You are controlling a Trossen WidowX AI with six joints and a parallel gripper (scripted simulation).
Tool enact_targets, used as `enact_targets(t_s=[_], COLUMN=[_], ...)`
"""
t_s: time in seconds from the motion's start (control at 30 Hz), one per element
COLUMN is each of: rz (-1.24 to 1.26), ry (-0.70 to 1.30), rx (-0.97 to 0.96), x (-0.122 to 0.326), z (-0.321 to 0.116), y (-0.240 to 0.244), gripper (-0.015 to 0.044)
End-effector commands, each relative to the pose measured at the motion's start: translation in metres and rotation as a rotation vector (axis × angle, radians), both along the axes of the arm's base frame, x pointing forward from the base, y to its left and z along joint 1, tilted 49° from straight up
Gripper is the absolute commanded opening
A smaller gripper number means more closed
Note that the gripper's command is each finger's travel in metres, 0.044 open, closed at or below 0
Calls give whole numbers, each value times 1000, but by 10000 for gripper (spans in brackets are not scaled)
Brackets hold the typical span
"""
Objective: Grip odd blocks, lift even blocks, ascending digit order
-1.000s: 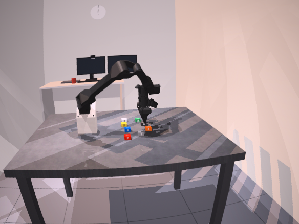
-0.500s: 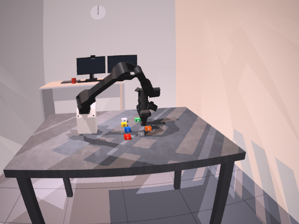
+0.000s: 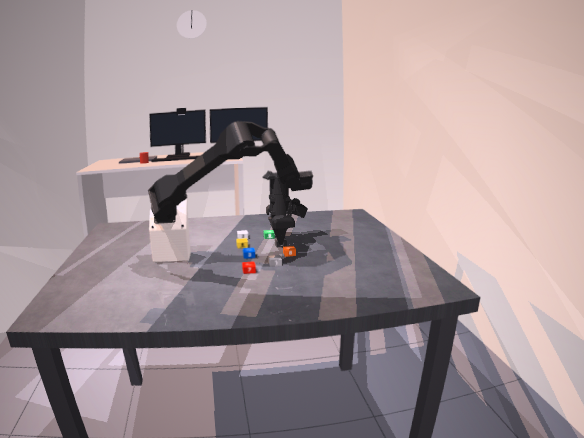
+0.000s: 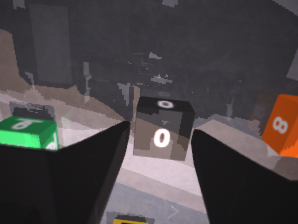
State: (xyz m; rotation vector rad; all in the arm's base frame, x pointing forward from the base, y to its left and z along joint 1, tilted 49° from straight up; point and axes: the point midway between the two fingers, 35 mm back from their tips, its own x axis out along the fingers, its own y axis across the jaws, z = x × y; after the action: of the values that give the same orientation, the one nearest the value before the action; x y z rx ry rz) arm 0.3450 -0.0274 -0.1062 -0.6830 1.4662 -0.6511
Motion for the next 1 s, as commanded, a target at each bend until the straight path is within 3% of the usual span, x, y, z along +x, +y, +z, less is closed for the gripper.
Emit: enact_targets(t_s=[0.0,0.97], rz=[3,3], ry=[4,4], rx=[-2,-2], x=[-1,0], z=[0,1], y=[-1,1], gripper=[120,120])
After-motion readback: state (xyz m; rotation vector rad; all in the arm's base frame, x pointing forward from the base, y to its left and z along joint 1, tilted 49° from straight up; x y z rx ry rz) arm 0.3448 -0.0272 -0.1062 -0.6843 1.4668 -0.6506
